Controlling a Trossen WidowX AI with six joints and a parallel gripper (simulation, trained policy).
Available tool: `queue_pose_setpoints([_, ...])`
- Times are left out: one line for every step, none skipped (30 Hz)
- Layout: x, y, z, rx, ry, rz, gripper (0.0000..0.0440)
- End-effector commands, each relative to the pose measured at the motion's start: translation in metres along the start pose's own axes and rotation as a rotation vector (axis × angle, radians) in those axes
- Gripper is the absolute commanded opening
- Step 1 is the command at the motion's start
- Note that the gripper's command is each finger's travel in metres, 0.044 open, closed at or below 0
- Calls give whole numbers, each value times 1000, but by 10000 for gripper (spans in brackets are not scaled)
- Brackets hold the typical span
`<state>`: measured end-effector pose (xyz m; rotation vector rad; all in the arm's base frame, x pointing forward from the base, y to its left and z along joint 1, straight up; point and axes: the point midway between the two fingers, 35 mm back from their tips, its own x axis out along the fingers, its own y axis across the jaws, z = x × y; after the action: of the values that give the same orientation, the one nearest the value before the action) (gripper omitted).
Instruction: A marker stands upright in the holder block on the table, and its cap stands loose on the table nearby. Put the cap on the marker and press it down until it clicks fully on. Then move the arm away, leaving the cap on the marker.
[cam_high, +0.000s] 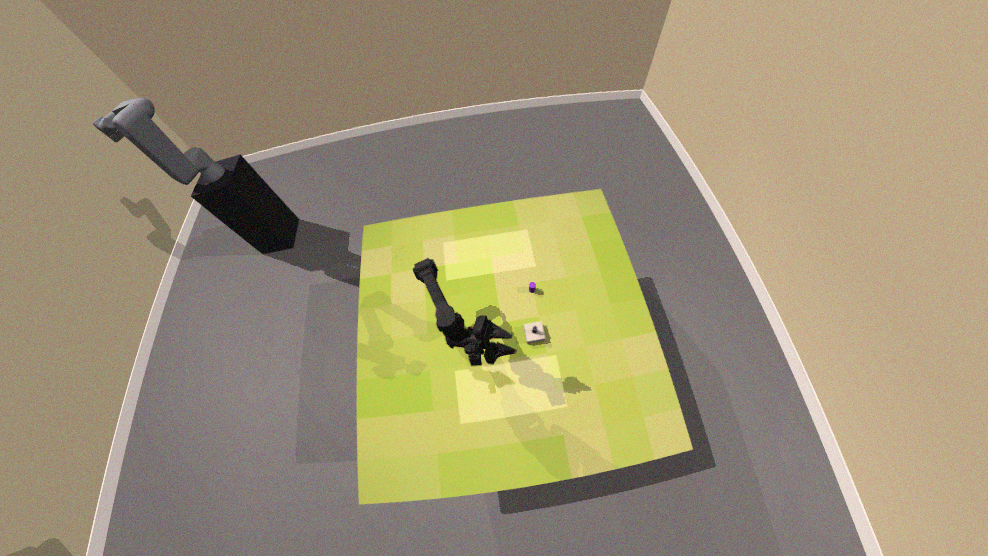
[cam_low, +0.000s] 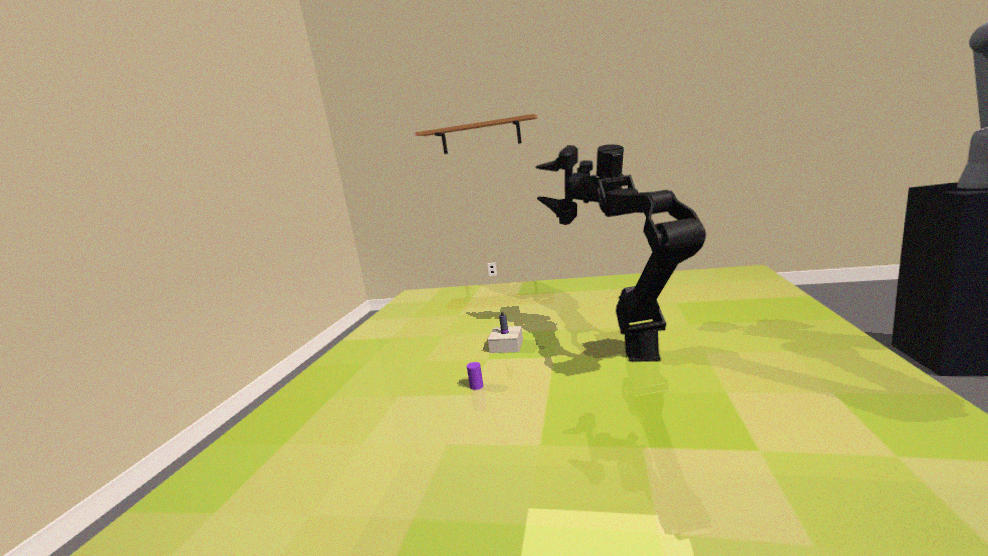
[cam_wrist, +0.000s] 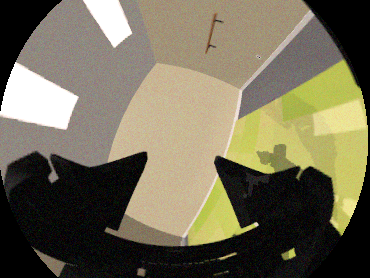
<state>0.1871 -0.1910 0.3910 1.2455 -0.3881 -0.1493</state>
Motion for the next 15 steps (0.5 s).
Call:
queue_pose_setpoints([1,-1,0,8,5,-6,375])
queue_pose_setpoints([2,-3,-1,17,11,-13,349])
queue_pose_setpoints([4,-4,-2,26,17,-19,323])
queue_pose_setpoints([5,-5,-3,35,23,-25,298])
queue_pose_setpoints([7,-6,-4,42,30,-32,273])
queue_pose_setpoints([9,-6,-5,49,37,-38,250])
queue_pose_setpoints([10,-7,-6,56,44,-45,232])
queue_pose_setpoints([12,-9,-7,62,52,-53,228])
queue_pose_setpoints([14,-10,-8,67,59,-60,230])
queue_pose_setpoints([15,-11,-9,72,67,-67,233])
queue_pose_setpoints([17,-12,-10,77,74,-75,235])
queue_pose_setpoints([18,-12,-11,82,81,-82,237])
queue_pose_setpoints([20,-13,-12,86,89,-89,240])
queue_pose_setpoints([21,-14,-13,90,96,-96,242])
queue_pose_setpoints([23,-14,-14,94,103,-103,244])
